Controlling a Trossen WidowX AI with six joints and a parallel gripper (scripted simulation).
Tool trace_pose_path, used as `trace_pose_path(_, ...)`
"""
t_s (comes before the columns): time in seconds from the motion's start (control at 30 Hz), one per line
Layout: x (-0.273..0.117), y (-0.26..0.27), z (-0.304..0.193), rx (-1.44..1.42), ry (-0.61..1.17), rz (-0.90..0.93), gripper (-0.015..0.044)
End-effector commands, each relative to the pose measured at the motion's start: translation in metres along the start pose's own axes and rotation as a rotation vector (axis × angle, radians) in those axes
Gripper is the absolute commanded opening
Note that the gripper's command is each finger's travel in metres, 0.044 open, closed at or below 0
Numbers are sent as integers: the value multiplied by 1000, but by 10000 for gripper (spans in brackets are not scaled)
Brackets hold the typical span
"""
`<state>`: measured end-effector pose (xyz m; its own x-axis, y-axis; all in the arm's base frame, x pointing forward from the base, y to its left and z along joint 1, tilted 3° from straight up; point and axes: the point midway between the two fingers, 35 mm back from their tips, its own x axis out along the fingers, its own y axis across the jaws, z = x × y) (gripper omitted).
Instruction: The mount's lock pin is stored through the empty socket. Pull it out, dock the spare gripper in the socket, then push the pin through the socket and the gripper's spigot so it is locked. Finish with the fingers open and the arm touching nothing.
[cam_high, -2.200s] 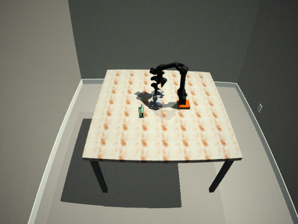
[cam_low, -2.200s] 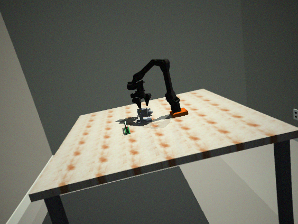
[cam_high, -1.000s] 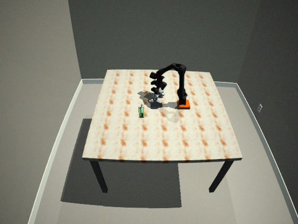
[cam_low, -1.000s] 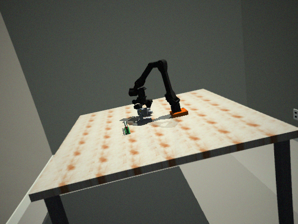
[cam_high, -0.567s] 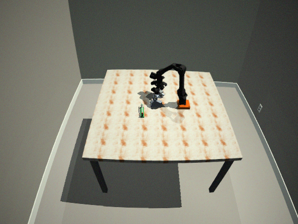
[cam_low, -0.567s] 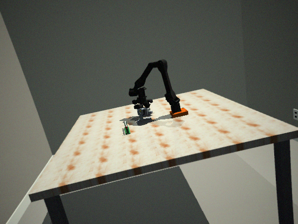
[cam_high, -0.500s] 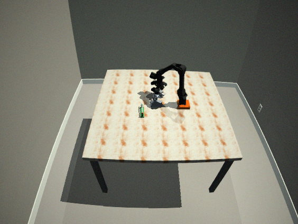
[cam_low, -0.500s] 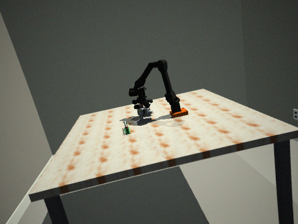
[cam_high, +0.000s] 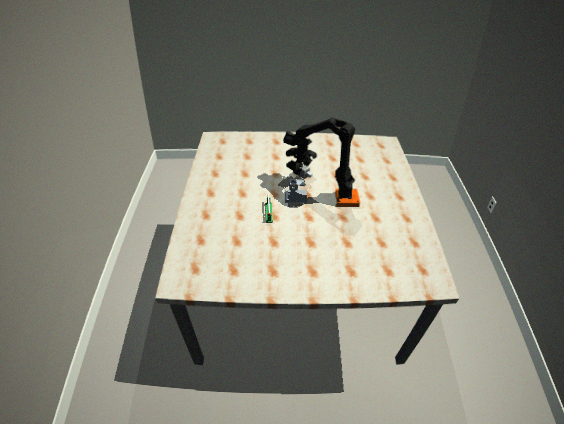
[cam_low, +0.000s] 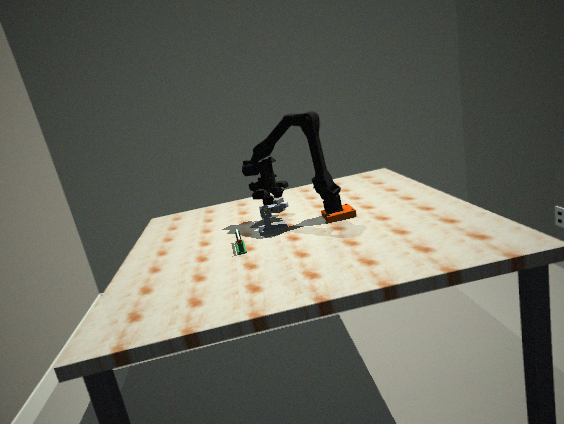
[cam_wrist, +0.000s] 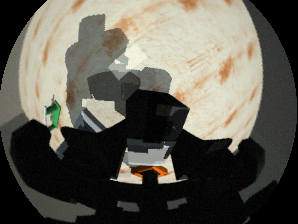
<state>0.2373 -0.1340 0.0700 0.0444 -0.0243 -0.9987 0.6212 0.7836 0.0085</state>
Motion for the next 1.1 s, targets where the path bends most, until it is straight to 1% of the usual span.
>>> trace_pose_path(0.0, -17, 0, 2, 3, -17, 1, 0)
trace_pose_path(0.17, -10, 0, 1, 37, -11, 2, 0)
trace_pose_path(1.07, -11, 0, -4, 709, -10, 8, 0)
